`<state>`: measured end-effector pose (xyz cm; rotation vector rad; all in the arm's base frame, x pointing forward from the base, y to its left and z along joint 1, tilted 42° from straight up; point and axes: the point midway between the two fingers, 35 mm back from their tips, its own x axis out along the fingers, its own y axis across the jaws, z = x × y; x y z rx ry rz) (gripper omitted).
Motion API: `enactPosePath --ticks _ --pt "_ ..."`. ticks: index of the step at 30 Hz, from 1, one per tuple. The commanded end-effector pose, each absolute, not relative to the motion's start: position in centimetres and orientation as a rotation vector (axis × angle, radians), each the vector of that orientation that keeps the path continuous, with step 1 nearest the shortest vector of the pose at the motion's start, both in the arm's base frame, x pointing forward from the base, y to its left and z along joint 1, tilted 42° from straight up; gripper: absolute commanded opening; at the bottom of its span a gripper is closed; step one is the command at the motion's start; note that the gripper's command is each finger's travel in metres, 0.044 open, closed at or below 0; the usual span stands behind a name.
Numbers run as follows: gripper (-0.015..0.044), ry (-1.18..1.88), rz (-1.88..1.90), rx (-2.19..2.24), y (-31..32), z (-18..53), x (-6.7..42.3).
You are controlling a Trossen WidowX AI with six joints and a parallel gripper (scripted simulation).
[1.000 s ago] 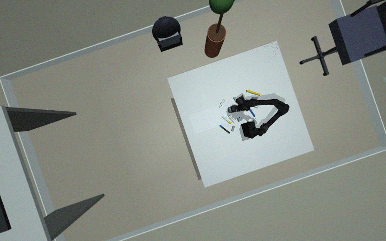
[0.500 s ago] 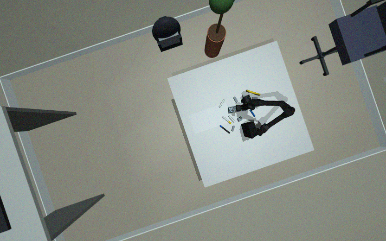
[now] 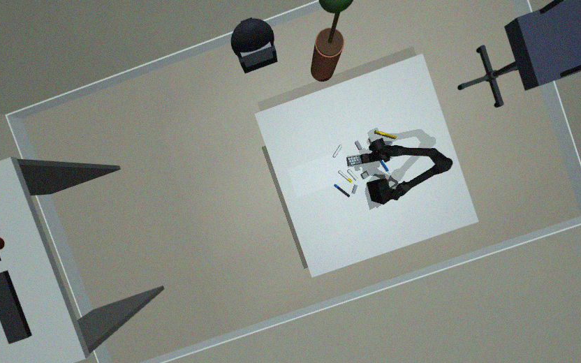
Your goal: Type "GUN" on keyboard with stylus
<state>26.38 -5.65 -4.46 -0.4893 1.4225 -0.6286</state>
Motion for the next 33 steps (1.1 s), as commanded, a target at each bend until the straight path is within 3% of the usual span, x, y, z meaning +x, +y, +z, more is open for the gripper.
enactPosePath --ticks 1,14,21,33 --pt "0.0 1.428 -0.622 -0.499 -4.0 -6.0 24.1" --pt "0.0 1.429 -0.622 -0.498 -3.7 -6.3 23.9" --pt "0.0 1.428 -0.62 -0.495 1.6 -10.8 24.6" --pt "0.0 1.428 -0.62 -0.495 1.7 -11.0 24.6"
